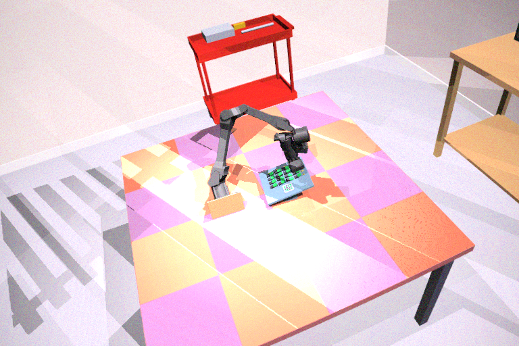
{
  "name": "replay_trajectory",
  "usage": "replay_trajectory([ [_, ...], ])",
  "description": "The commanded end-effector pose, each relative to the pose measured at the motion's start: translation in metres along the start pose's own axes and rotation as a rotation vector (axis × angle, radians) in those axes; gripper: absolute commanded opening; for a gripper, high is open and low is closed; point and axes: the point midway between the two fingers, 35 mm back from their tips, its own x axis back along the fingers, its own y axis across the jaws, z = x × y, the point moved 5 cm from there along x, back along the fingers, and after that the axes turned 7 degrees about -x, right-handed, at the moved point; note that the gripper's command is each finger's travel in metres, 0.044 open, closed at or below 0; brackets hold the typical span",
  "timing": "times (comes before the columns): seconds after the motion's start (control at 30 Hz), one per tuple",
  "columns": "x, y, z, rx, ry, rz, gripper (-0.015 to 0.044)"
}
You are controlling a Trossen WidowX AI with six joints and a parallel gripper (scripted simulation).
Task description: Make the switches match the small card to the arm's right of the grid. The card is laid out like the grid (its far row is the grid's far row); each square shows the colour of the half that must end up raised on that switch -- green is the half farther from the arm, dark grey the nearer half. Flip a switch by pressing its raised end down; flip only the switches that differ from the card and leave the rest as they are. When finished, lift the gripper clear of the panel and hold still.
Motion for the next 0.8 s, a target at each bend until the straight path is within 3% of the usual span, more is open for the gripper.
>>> replay_trajectory([
  [0.0, -0.005, 0.000, 0.001, -0.006, 0.001, -0.004, 0.0000],
  [0.77, -0.016, 0.000, 0.000, -0.006, 0.001, -0.005, 0.0000],
])
